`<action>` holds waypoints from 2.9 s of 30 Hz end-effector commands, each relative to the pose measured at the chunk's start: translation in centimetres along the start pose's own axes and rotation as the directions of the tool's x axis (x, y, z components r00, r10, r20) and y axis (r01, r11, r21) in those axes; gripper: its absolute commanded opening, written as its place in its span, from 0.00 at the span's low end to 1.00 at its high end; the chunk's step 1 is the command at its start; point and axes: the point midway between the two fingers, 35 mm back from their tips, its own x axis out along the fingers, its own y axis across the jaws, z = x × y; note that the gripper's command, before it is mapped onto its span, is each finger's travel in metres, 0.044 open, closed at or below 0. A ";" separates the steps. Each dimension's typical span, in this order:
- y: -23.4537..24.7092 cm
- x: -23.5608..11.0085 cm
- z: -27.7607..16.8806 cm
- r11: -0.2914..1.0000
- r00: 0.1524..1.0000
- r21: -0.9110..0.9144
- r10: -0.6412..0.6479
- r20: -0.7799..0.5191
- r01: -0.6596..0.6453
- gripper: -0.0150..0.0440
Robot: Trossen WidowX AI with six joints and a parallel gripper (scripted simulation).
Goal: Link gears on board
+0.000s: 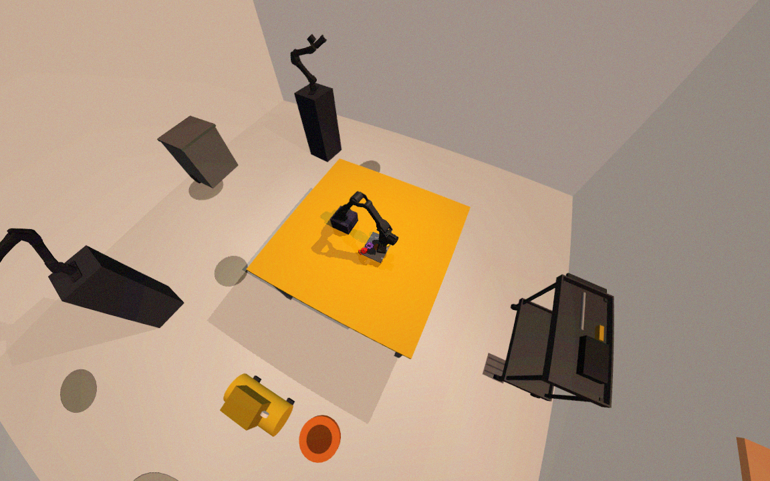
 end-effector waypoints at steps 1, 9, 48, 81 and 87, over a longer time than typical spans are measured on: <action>0.0 -0.1 0.1 0.999 1.000 -0.052 -0.001 0.001 0.001 0.39; 0.0 -1.5 0.1 0.994 1.000 -0.108 -0.001 0.001 0.001 0.49; 0.2 -9.2 -0.5 0.995 1.000 -0.101 0.002 -0.004 -0.002 1.00; 16.4 -11.1 0.9 0.995 1.000 -0.098 0.015 0.000 -0.015 1.00; 25.6 -12.4 -2.2 0.995 1.000 -0.099 0.022 -0.005 -0.022 1.00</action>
